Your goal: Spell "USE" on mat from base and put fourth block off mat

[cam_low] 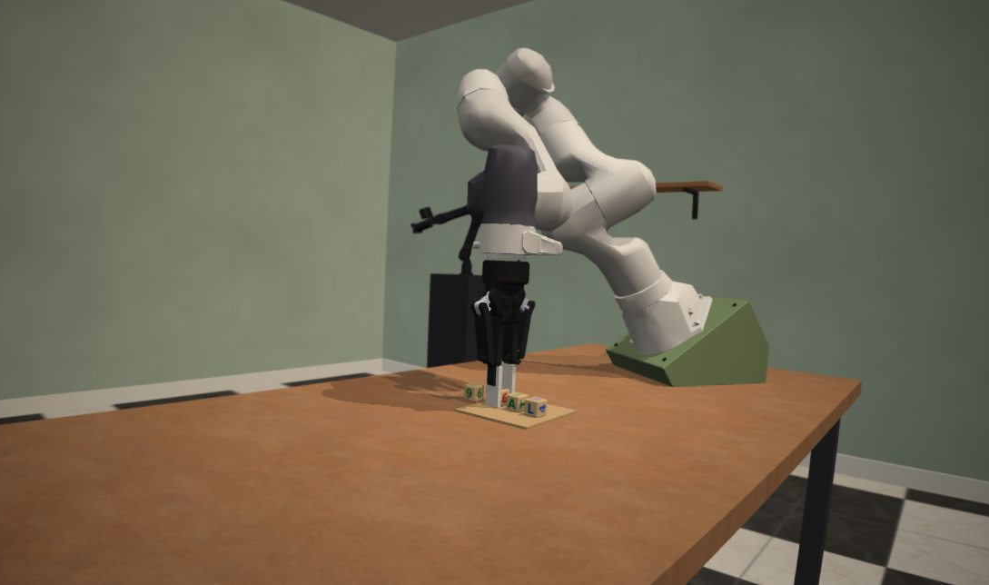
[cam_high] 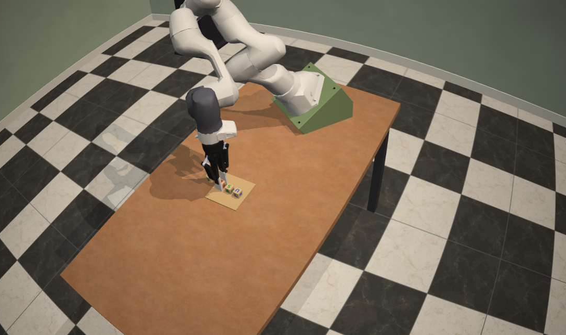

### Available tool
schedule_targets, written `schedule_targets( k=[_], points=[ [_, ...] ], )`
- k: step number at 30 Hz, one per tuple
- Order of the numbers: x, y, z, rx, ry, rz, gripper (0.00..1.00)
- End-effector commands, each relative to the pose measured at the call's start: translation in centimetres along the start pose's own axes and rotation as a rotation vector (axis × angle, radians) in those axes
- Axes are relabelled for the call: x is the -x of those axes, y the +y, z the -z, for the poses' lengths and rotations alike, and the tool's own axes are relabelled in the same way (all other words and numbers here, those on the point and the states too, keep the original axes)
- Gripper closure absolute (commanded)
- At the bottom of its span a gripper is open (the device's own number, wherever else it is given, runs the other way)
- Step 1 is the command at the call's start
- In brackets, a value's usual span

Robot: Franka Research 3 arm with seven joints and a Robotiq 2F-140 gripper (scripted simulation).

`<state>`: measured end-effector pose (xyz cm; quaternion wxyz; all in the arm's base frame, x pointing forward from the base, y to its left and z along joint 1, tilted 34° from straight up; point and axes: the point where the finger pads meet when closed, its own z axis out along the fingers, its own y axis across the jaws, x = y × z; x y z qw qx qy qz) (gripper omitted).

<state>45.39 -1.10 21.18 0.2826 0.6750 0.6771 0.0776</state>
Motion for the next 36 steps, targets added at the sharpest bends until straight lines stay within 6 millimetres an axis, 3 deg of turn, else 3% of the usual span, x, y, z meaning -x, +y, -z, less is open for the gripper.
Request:
schedule_targets(
  k=[1,18,36],
  points=[
    [0.09,0.16,-0.02,0.003,0.0,-0.005,0.87],
    [0.09,0.16,-0.02,0.003,0.0,-0.005,0.87],
    [0.09,0.16,-0.02,0.003,0.0,-0.005,0.75]
  ],
)
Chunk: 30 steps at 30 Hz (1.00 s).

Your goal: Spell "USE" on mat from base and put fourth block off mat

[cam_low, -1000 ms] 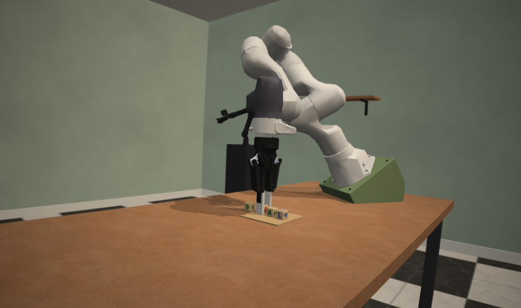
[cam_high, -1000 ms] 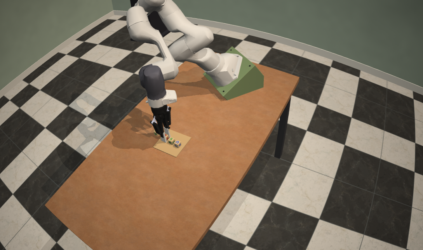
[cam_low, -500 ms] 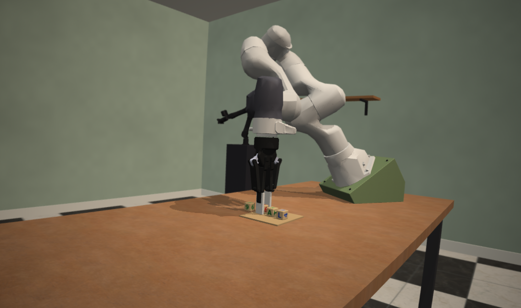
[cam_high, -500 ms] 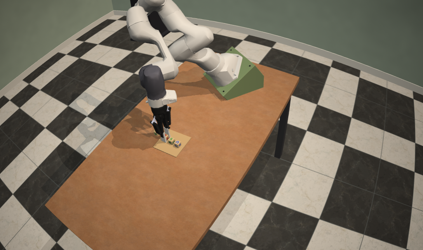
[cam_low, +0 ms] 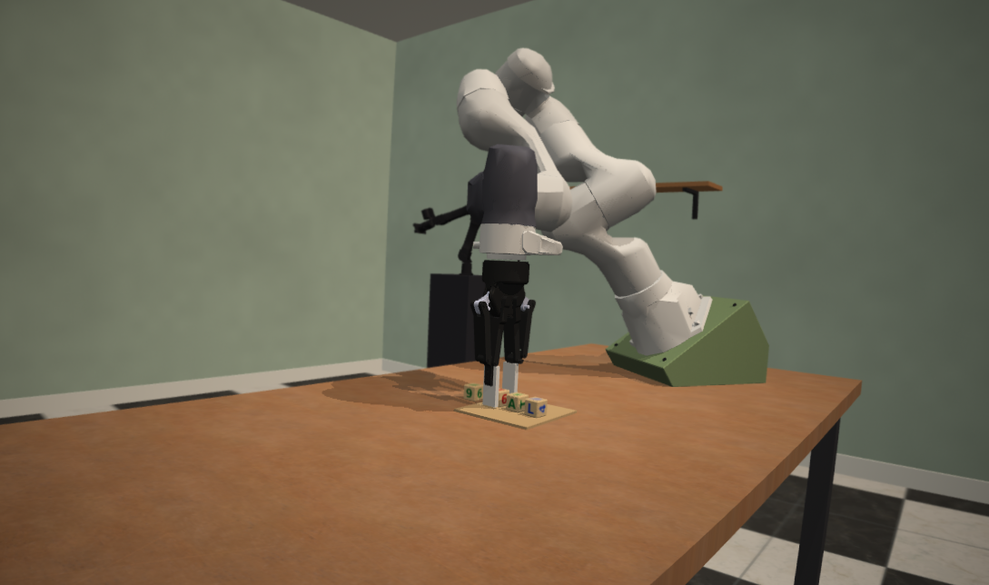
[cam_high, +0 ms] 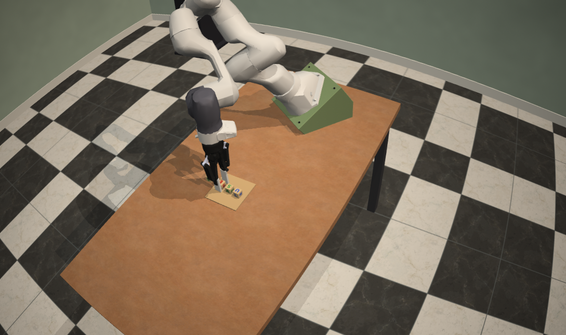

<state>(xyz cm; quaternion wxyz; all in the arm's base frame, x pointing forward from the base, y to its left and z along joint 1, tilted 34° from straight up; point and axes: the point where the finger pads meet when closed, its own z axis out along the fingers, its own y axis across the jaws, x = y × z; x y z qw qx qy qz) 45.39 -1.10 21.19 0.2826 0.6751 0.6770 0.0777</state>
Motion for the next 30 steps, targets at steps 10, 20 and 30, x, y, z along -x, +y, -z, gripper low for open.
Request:
schedule_targets(
  k=[10,20,30],
  points=[
    [0.1,0.2,0.1,0.003,-0.001,-0.004,0.75],
    [0.1,0.1,3.1,0.003,-0.001,-0.004,0.75],
    [0.1,0.1,7.3,0.003,-0.001,-0.004,0.75]
  ],
)
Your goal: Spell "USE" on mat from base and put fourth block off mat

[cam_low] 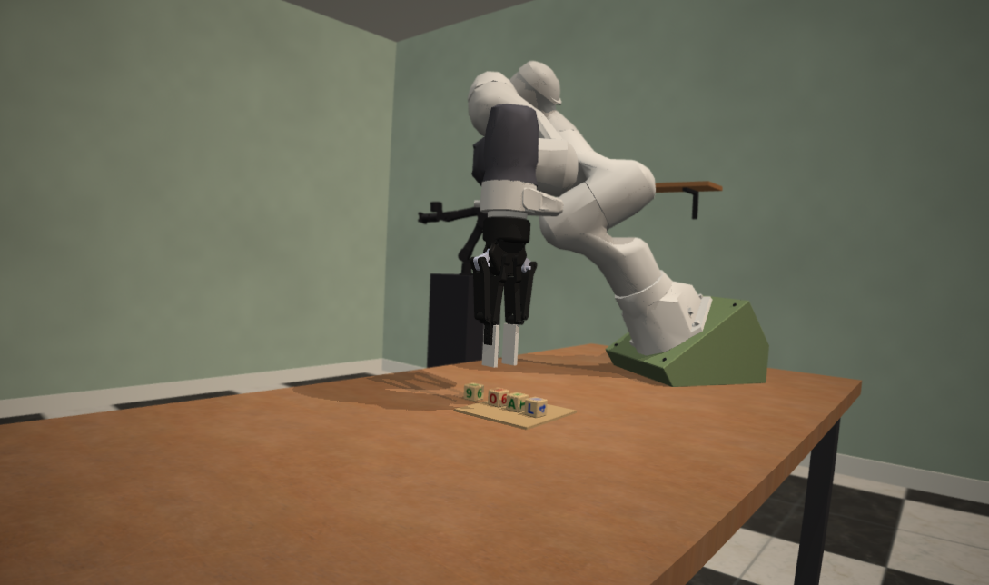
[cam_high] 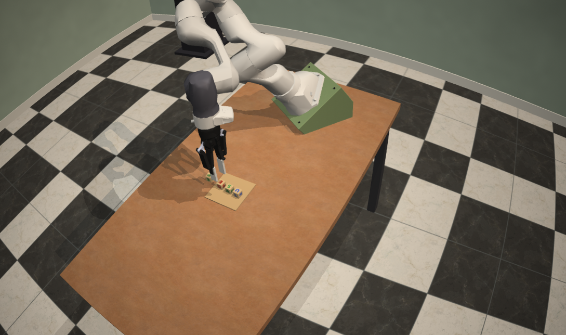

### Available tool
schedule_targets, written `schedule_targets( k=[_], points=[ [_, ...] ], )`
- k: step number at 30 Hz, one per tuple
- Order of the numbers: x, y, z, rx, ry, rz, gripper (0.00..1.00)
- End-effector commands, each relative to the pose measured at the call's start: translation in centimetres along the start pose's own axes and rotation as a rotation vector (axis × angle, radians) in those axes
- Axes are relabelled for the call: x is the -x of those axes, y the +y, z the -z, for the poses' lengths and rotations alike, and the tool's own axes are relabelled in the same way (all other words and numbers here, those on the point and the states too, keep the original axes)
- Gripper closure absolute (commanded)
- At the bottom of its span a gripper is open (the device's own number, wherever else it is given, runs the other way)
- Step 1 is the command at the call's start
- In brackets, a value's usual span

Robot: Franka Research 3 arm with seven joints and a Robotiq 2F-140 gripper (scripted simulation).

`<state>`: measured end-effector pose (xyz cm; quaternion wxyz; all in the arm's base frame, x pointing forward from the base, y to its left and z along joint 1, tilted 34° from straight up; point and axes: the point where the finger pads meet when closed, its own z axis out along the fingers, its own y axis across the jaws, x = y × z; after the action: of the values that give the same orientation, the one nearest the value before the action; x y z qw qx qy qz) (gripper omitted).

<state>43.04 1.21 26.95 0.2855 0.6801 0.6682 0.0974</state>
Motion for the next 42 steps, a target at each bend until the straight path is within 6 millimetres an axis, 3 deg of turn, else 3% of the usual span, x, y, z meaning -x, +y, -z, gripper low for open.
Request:
schedule_targets(
  k=[1,9,10,34,42],
  points=[
    [0.5,-0.8,1.2,-0.027,-0.018,0.025,0.75],
    [0.5,-0.7,2.5,-0.027,-0.018,0.025,0.75],
    [0.5,-0.7,2.5,-0.027,-0.018,0.025,0.0],
    [0.5,-0.7,2.5,-0.027,-0.018,0.025,0.0],
    [0.5,-0.7,4.1,-0.027,-0.018,0.025,0.0]
  ],
)
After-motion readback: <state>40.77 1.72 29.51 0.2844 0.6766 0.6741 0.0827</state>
